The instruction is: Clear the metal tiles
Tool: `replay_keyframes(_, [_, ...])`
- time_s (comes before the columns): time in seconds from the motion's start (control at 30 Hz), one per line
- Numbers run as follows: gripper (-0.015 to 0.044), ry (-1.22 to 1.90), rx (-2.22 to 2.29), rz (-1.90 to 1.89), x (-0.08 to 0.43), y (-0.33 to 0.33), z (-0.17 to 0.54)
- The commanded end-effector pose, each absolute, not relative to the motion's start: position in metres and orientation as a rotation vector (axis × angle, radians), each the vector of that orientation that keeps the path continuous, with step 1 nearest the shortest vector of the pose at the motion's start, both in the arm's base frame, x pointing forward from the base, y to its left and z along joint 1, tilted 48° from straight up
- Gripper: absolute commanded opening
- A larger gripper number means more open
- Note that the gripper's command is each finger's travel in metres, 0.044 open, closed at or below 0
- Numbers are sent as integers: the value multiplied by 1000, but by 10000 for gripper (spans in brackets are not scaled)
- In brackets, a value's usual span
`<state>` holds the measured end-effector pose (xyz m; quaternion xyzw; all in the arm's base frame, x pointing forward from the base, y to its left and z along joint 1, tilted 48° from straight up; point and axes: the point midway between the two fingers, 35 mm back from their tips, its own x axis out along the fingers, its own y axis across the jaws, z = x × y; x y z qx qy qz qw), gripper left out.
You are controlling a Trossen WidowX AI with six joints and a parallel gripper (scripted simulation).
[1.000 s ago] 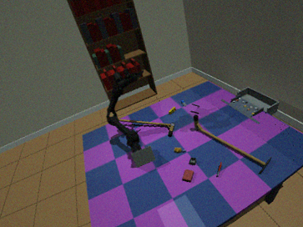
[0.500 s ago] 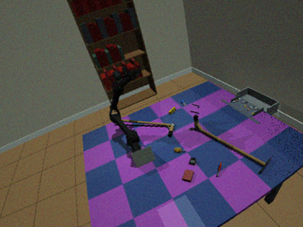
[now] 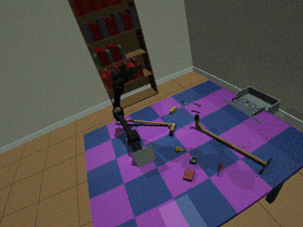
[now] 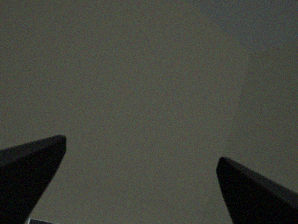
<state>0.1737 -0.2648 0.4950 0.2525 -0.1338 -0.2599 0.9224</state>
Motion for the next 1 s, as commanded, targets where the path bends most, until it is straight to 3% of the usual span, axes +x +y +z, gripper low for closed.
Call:
replay_keyframes(0.0, [440,-286,531,-566,164,-279,491])
replay_keyframes(0.97, [440,-394,584,-832,56,-363,465])
